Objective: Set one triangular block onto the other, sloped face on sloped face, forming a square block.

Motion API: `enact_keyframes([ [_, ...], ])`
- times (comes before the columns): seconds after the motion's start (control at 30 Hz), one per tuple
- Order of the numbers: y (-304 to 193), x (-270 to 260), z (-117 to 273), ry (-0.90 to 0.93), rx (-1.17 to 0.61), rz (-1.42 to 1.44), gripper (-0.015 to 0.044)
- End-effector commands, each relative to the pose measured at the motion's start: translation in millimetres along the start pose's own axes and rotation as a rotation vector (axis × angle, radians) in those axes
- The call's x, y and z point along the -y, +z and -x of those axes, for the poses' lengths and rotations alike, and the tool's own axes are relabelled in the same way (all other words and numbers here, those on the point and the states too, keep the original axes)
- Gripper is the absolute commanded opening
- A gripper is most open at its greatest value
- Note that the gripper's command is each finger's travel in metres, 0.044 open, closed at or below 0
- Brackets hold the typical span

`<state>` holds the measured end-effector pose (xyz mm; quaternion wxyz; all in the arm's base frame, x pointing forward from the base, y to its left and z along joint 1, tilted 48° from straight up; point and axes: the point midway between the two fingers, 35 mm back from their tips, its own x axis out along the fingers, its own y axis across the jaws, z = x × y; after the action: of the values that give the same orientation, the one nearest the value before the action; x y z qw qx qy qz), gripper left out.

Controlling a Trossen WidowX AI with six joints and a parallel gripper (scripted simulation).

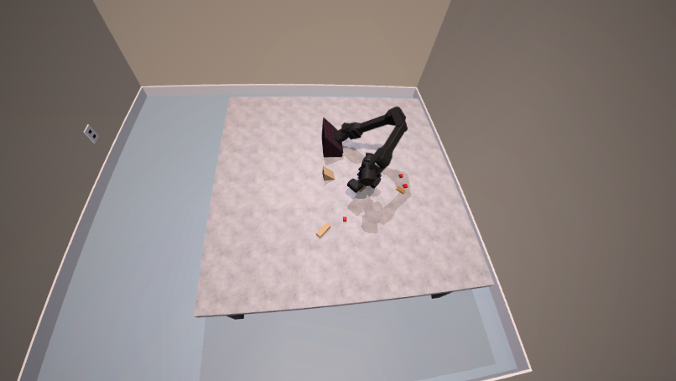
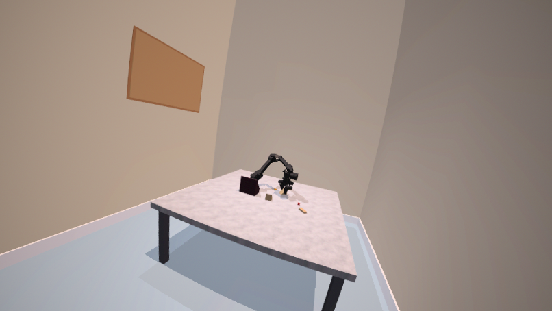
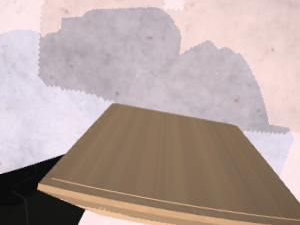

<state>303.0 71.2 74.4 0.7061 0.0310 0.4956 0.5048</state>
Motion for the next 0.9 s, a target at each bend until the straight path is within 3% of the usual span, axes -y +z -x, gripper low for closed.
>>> enact_keyframes([
  [0.0, 0.5, -0.1, 0.2, -0.001, 0.003, -0.097, 0.0],
  [0.87, 1.0, -1.1, 0.2, 0.001, 0.005, -0.777, 0.0],
])
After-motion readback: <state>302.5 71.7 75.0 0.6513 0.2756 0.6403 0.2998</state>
